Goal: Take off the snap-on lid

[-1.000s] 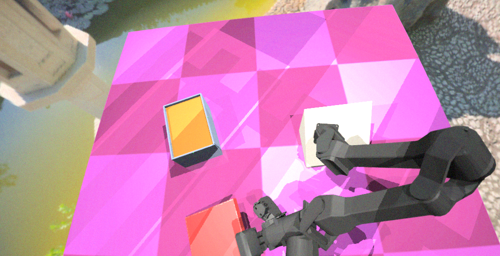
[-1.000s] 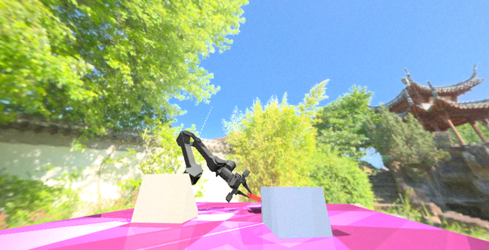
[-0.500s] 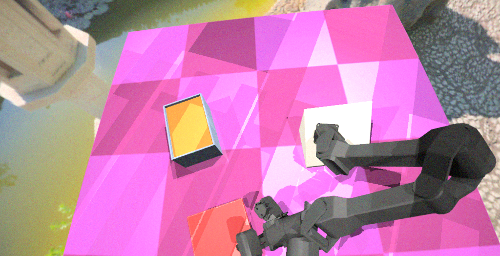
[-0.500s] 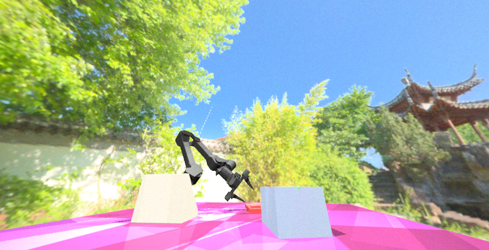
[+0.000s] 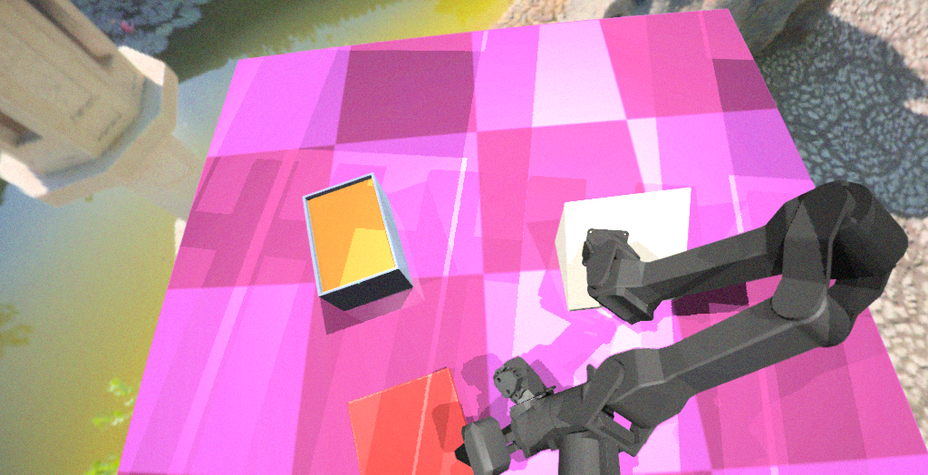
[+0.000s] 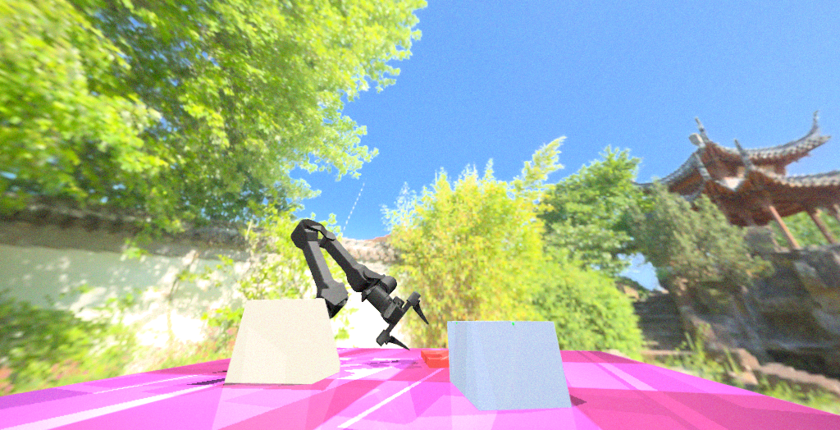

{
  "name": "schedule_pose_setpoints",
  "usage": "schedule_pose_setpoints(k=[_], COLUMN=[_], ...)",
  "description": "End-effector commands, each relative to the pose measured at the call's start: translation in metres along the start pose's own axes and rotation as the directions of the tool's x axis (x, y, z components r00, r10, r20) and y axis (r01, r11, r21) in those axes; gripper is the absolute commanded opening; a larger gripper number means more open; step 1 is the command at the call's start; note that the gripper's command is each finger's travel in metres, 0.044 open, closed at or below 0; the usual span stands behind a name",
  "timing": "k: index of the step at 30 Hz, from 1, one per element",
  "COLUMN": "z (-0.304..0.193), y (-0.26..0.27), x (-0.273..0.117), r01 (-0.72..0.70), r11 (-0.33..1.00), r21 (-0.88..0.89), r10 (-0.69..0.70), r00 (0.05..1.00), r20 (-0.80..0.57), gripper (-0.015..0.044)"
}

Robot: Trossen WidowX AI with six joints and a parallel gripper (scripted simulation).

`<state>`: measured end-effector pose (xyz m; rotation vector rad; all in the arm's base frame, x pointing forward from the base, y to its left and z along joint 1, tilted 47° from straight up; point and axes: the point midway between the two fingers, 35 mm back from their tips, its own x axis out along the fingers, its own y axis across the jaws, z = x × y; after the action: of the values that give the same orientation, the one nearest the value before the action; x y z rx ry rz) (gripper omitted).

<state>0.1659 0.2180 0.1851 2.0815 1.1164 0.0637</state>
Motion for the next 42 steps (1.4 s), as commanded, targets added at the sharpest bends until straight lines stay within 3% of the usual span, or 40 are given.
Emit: schedule_pose_setpoints(k=[1,15,42], z=[0.001,0.001,-0.001], y=[-0.005,-0.022,0.007], x=[-0.007,-0.027,-0.07], r01=[-0.002,-0.001,-0.001], r11=[1.0,1.0,1.0], r21=[0.003,0.005,0.003], r10=[0.002,0.001,0.001], r00=[1.0,1.0,1.0], r20=[0.003,0.004,0.005], gripper=[0.044,0.044,0.044])
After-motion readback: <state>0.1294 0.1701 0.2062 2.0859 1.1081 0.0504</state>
